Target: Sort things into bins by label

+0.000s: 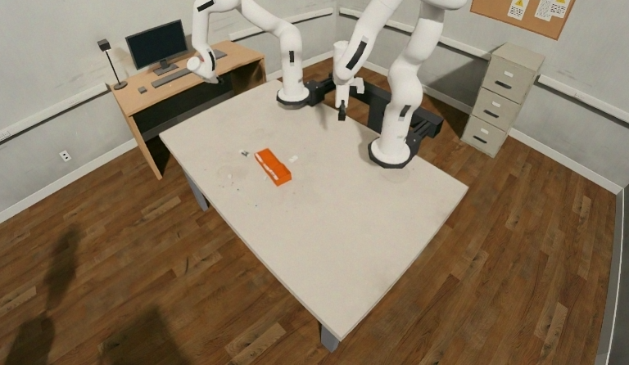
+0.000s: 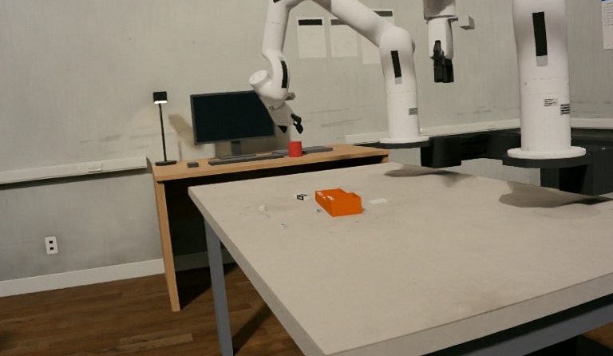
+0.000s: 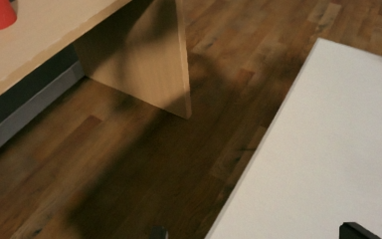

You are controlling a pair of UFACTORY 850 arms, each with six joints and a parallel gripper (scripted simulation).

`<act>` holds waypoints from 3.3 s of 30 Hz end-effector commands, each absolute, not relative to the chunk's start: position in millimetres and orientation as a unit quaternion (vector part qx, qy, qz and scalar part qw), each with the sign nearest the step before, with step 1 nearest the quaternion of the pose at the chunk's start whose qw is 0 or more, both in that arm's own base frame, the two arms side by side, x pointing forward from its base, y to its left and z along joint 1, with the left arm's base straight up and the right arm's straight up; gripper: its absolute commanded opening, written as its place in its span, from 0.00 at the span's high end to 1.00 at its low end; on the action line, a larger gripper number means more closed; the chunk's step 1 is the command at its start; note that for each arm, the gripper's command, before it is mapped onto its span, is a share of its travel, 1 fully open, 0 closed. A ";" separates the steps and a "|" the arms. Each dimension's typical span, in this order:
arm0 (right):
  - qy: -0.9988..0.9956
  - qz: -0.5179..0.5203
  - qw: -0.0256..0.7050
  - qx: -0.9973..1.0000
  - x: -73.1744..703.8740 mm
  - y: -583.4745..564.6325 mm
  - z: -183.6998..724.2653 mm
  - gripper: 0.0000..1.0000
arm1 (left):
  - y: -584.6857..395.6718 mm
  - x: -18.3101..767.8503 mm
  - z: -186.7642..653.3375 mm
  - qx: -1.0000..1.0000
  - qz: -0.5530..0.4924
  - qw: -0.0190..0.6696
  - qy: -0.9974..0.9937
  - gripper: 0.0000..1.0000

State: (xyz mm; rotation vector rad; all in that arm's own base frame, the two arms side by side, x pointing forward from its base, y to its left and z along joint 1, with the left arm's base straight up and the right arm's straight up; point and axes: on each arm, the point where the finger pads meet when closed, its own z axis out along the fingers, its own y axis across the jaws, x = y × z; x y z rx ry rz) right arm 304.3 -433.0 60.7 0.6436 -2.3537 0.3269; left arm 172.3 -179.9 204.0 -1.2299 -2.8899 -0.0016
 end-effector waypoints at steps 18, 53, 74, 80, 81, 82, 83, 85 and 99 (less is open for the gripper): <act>-0.901 0.126 0.333 0.246 304.9 -433.5 61.4 0.00 | -139.2 207.5 204.5 -0.290 0.000 0.000 -0.957 0.00; -0.901 0.126 0.333 0.246 304.9 -433.5 61.4 0.00 | -7.5 249.8 204.5 -0.014 0.000 0.000 -1.000 0.00; -0.901 0.126 0.333 0.246 304.9 -433.5 61.4 0.00 | 39.6 246.7 204.5 0.080 0.000 0.000 -0.997 0.00; -0.901 0.126 0.333 0.246 304.9 -433.5 61.4 0.00 | 44.6 245.9 204.5 0.090 0.000 0.000 -0.996 0.00; -0.901 0.126 0.333 0.246 304.9 -433.5 61.4 0.00 | 45.0 245.8 204.5 0.091 0.000 0.000 -0.996 0.00; -0.901 0.126 0.333 0.246 304.9 -433.5 61.4 0.00 | 45.3 245.7 204.5 0.092 0.000 0.000 -0.996 0.00; -0.901 0.126 0.333 0.246 304.9 -433.5 61.4 0.00 | 45.5 245.7 204.5 0.092 0.000 0.000 -0.996 0.00; -0.901 0.126 0.333 0.246 304.9 -433.5 61.4 0.00 | 45.8 245.6 204.5 0.093 0.000 0.000 -0.996 0.00; -0.901 0.126 0.333 0.246 304.9 -433.5 61.4 0.00 | 45.8 245.6 204.5 0.093 0.000 0.000 -0.996 0.00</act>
